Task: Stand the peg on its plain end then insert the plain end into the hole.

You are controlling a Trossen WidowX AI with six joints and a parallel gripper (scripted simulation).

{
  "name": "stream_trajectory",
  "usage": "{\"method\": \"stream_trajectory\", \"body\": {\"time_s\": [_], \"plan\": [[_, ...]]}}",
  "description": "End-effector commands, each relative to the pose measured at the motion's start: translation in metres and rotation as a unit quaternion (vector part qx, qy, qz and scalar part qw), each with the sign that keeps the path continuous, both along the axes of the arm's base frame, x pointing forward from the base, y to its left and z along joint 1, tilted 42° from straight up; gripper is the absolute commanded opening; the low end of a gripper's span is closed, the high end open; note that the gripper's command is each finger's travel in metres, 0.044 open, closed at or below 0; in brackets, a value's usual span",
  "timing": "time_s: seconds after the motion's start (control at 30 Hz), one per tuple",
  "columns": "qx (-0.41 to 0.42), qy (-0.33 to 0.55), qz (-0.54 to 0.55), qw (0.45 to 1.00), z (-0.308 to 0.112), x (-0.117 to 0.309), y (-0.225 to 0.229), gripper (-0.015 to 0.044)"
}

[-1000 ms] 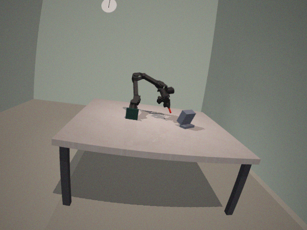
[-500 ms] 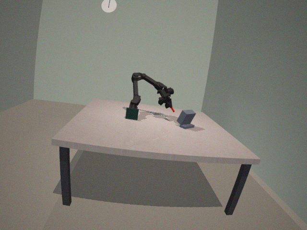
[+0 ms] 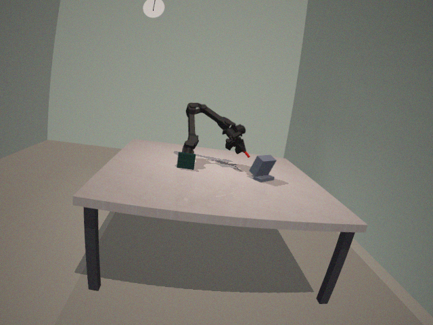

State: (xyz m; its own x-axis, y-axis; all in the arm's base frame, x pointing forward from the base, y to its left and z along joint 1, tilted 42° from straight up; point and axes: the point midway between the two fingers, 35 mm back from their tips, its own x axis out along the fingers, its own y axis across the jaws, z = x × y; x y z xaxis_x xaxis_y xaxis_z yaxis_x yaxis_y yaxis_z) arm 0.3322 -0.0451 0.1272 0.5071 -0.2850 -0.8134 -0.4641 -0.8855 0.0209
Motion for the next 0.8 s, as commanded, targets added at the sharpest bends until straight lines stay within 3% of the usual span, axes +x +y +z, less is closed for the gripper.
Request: {"method": "stream_trajectory", "body": {"time_s": [0.0, 0.77], "plan": [[-0.005, -0.003, -0.006, 1.000, -0.005, 0.005, -0.004, 0.0000], [-0.034, -0.042, -0.028, 0.998, -0.024, 0.033, -0.020, 0.0000]]}}
